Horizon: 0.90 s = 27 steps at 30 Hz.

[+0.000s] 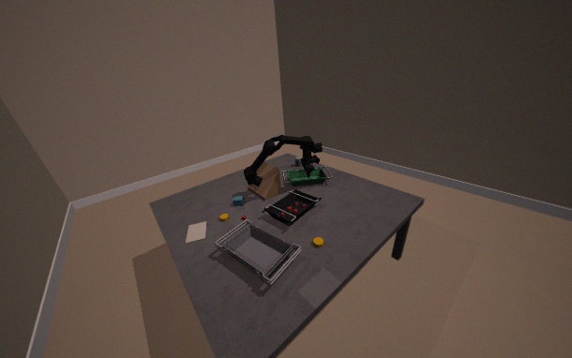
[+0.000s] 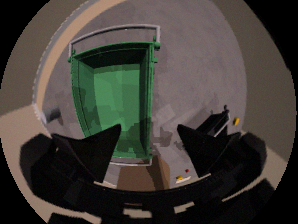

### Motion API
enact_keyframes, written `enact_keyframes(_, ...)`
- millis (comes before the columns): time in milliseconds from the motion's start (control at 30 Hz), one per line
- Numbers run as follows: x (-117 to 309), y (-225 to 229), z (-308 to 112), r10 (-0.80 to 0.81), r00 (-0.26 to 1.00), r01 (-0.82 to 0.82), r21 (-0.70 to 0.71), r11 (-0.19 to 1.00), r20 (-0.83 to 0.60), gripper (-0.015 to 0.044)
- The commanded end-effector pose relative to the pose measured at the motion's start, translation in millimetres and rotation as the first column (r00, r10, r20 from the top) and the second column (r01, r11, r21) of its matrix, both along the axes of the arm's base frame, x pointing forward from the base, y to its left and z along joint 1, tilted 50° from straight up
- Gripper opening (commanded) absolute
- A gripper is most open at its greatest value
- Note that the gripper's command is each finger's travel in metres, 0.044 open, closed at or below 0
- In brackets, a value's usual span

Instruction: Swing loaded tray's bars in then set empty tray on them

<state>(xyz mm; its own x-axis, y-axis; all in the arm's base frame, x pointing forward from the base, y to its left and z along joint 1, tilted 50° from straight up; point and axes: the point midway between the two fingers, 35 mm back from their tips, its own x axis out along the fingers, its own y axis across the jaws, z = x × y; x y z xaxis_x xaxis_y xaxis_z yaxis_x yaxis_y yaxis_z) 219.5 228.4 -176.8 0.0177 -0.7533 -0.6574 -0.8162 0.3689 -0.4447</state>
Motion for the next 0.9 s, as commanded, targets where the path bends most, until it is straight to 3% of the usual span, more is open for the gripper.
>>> enact_keyframes(0, 4, 0, -3, -0.006, 1.000, 0.007, 0.014, 1.000, -0.012, 0.0440)
enact_keyframes(800, 7, -62, -58, -0.007, 1.000, 0.007, 0.012, 1.000, -0.010, 0.0440)
enact_keyframes(867, 7, -62, -58, -0.007, 1.000, 0.007, 0.012, 1.000, -0.010, 0.0411)
